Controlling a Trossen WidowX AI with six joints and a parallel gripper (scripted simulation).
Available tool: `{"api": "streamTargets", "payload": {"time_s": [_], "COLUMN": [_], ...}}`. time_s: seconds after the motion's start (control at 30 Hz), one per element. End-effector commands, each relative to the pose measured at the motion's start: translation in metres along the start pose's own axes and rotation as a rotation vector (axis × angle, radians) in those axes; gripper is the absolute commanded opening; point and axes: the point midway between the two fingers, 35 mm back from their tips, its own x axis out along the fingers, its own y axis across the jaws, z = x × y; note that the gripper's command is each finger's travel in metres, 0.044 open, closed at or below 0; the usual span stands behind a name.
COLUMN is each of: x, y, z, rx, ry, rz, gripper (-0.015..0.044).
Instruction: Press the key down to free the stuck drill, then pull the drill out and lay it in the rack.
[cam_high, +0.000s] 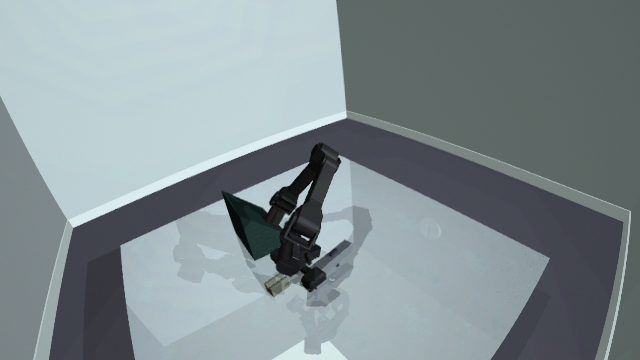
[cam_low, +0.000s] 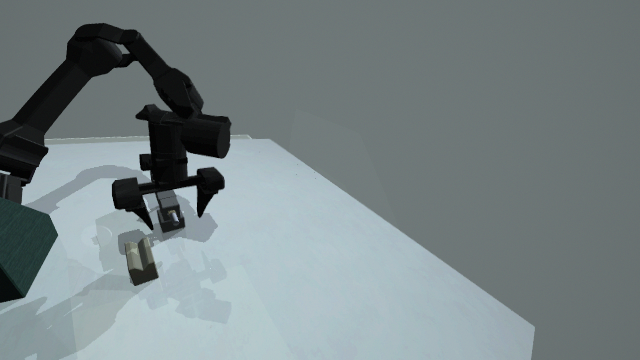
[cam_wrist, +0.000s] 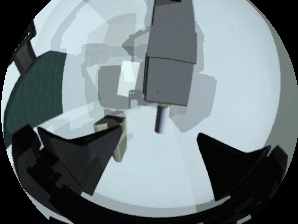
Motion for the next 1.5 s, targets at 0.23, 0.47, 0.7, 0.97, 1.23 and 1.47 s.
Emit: {"api": "streamTargets", "payload": {"time_s": [0.23, 0.47, 0.7, 0.97, 1.23, 1.47], "x": [0.018, 0.029, 0.037, 0.034, 0.034, 0.034], "y": [0.0, 0.001, 0.001, 0.0, 0.0, 0.0], "z": [0.006, 0.009, 0.012, 0.011, 0.011, 0.01], "rx": [0.006, 0.006, 0.006, 0.0, 0.0, 0.001], "ry": [-0.004, -0.006, -0.007, -0.004, -0.004, -0.004], "rz": [-0.003, -0.003, -0.003, 0.001, 0.001, 0.0], "gripper": [0.044, 0.044, 0.044, 0.023, 0.002, 0.0]}}
